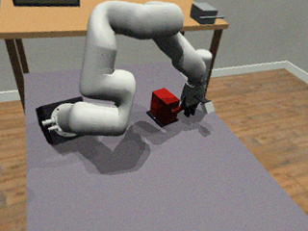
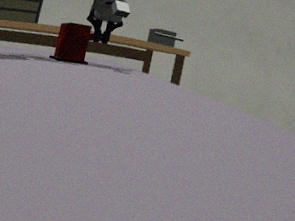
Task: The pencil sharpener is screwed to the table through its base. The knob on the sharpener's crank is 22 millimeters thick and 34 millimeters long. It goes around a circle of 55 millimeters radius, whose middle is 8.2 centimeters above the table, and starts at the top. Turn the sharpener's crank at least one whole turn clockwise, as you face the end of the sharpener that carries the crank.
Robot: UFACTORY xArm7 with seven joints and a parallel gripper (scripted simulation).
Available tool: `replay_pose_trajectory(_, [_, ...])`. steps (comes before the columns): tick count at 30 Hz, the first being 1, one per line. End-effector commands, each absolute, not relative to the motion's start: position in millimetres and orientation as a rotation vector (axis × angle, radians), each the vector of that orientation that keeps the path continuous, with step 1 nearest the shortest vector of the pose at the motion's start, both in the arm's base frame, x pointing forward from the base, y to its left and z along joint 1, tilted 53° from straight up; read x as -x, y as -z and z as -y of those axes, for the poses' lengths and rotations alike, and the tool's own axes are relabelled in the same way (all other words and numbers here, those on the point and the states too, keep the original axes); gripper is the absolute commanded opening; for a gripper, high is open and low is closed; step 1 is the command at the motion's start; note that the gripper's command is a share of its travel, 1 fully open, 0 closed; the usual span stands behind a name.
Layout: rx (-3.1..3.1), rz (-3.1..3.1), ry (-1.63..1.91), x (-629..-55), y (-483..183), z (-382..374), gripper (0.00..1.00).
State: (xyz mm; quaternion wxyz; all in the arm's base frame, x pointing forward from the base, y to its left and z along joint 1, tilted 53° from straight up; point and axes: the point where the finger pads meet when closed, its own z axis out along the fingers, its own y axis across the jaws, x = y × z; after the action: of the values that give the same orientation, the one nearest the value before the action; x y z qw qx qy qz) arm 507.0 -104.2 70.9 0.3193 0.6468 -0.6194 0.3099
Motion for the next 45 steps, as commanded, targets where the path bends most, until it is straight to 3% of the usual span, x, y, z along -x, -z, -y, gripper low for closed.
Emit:
replay_pose_trajectory(1, [-1.704, 1.628, -0.818, -509.2, -69.3, 105.5, 0.00])
replay_pose_trajectory(45, [-1.704, 1.628, -0.818, -507.9, -53.7, 126.2, 0.00])
